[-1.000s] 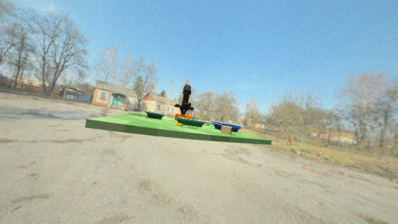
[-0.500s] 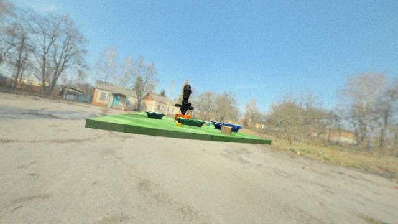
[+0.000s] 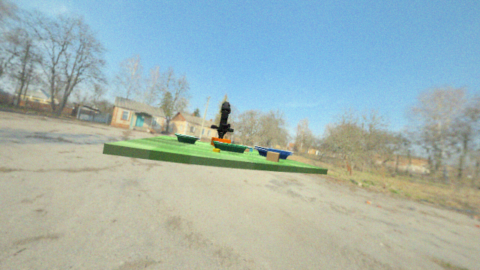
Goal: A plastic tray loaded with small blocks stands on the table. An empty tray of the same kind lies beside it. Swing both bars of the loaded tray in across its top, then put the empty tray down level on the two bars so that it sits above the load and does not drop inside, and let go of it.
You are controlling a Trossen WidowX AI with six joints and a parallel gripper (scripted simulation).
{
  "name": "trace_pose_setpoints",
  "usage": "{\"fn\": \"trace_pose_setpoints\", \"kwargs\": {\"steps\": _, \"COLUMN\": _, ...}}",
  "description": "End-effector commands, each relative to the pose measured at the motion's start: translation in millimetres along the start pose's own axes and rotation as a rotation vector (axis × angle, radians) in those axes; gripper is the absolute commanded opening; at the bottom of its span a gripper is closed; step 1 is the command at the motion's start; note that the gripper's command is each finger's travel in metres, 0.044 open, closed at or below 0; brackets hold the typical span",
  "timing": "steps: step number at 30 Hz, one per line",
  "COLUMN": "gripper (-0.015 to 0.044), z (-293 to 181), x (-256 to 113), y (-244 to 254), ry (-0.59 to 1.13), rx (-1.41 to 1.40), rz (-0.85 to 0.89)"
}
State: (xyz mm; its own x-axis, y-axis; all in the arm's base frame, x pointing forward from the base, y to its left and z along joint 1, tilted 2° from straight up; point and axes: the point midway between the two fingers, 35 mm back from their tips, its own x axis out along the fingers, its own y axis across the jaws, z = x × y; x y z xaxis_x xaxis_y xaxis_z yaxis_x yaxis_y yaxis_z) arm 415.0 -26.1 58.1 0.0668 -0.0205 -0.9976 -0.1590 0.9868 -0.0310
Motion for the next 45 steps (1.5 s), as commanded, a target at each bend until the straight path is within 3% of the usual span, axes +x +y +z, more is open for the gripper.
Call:
{"fn": "trace_pose_setpoints", "kwargs": {"steps": 1, "gripper": 0.0083, "z": 3, "x": -12, "y": -1, "ry": -0.004, "rx": 0.0, "rz": -0.001}}
{"fn": "trace_pose_setpoints", "kwargs": {"steps": 11, "gripper": 0.0083, "z": 0, "x": -137, "y": 0, "ry": -0.03, "rx": -0.002, "rz": -0.007}}
{"fn": "trace_pose_setpoints", "kwargs": {"steps": 13, "gripper": 0.0083, "z": -3, "x": -146, "y": 1, "ry": -0.032, "rx": -0.002, "rz": -0.007}}
{"fn": "trace_pose_setpoints", "kwargs": {"steps": 14, "gripper": 0.0083, "z": 6, "x": -116, "y": 1, "ry": -0.028, "rx": -0.006, "rz": -0.006}}
{"fn": "trace_pose_setpoints", "kwargs": {"steps": 24, "gripper": 0.0083, "z": 17, "x": -70, "y": 117, "ry": -0.026, "rx": -0.058, "rz": -0.003}}
{"fn": "trace_pose_setpoints", "kwargs": {"steps": 34, "gripper": 0.0083, "z": -27, "x": -13, "y": 259, "ry": 0.004, "rx": -0.005, "rz": 0.026}}
{"fn": "trace_pose_setpoints", "kwargs": {"steps": 45, "gripper": 0.0083, "z": -31, "x": 0, "y": 268, "ry": 0.007, "rx": 0.0, "rz": 0.026}}
